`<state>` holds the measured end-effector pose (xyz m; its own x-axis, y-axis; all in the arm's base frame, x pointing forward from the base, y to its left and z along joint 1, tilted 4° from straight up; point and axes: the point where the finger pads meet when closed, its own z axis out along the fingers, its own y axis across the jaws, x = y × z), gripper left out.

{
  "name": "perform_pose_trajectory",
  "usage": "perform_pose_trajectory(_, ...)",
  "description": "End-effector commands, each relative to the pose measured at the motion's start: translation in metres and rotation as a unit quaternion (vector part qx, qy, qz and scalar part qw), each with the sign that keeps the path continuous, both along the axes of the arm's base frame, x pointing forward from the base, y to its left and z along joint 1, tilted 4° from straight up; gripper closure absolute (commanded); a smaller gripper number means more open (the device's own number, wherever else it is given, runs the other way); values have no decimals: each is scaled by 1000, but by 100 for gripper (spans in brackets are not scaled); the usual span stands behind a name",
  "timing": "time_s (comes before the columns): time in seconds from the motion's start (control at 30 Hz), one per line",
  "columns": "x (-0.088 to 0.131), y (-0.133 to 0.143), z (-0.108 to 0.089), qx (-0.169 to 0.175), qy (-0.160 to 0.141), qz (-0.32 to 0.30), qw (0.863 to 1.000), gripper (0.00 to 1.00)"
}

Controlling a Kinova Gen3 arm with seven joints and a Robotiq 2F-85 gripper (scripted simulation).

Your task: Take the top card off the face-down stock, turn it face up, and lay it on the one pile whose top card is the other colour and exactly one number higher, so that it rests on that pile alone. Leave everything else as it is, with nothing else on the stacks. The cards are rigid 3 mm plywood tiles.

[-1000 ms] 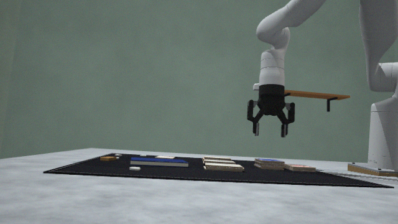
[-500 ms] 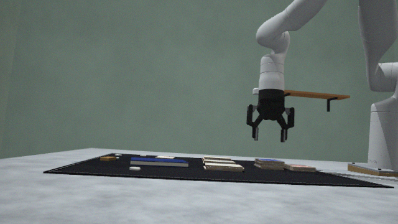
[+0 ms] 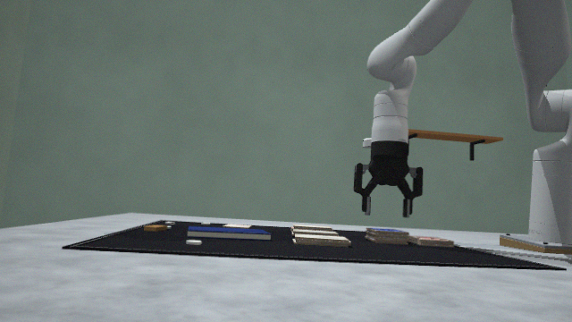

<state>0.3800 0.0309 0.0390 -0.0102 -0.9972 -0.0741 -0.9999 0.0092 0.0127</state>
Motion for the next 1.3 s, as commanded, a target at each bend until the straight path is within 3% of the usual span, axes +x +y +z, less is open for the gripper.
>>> perform_pose_trajectory(0.0, -1, -1, -5, -1, 2, -1, 1000, 15)
perform_pose_trajectory(1.0, -1, -1, -11, -1, 2, -1, 1000, 15)
perform_pose_trajectory(1.03, -1, -1, -11, -1, 2, -1, 1000, 29)
perform_pose_trajectory(1.27, -1, -1, -11, -1, 2, -1, 1000, 29)
